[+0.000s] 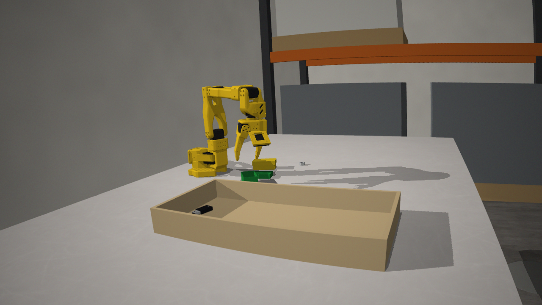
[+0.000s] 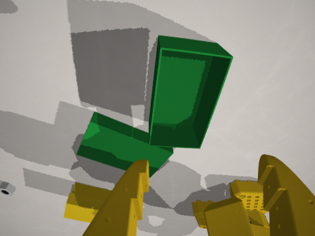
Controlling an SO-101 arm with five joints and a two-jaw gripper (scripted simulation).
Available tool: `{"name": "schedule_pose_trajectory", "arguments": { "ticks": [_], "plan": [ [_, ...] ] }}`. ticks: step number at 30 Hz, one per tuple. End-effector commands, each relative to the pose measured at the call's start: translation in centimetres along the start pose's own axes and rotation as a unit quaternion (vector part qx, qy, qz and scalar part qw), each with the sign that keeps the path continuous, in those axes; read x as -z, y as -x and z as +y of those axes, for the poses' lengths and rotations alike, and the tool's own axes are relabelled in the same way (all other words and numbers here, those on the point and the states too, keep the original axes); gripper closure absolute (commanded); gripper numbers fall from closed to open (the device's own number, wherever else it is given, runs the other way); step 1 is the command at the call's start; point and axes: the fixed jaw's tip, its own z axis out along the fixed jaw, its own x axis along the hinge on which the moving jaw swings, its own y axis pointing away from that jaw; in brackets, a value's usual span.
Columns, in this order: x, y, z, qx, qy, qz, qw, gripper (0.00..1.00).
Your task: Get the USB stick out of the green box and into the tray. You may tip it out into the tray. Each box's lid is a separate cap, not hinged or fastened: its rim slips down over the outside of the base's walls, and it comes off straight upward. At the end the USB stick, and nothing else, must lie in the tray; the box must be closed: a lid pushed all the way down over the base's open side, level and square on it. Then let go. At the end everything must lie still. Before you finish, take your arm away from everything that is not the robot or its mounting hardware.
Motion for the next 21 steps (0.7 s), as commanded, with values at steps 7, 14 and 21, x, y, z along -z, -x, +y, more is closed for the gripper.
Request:
{"name": "schedule_pose_trajectory", "arguments": {
  "ticks": [7,14,21],
  "plan": [
    [0.61,-0.06,0.4,0.098,0.009,-0.023,0.995,0.72],
    [0.6,-0.26,0.46,0.157,0.008,-0.024,0.987,0.72],
    [0.6,-0.58,0.52,0.255,0.005,-0.024,0.967,0.72]
  ]
}}
